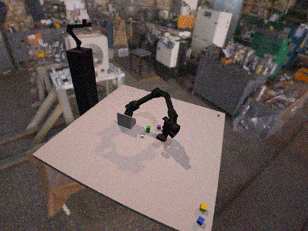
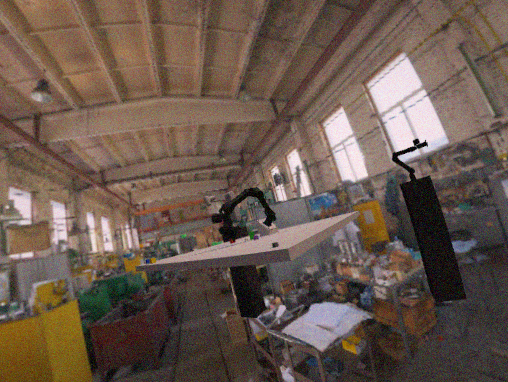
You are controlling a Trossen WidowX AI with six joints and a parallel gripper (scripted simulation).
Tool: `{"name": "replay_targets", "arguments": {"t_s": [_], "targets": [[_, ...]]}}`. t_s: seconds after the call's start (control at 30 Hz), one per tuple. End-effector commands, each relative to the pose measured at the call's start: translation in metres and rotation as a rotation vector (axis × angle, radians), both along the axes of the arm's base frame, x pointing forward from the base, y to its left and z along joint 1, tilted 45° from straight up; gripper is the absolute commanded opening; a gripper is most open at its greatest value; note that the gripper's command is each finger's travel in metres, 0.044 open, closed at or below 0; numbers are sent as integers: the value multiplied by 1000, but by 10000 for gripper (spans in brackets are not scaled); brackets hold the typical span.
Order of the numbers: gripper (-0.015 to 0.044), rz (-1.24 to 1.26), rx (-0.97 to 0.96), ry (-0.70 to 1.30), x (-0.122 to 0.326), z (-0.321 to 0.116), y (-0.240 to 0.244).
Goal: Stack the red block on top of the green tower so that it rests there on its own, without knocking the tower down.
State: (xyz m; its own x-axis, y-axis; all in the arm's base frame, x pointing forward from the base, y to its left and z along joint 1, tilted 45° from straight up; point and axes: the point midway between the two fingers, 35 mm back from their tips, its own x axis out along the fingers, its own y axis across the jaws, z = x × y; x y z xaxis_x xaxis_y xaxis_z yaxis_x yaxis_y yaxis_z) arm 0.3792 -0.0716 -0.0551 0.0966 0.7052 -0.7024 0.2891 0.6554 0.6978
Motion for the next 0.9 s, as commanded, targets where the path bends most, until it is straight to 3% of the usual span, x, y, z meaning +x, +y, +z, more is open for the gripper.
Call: {"name": "replay_targets", "arguments": {"t_s": [0.0, 0.57, 0.87], "targets": [[0, -7, -13, -17, 1, 15, -17], [0, -7, -15, -16, -8, 71, -73], [0, -7, -15, -16, -9, 73, -74]]}}
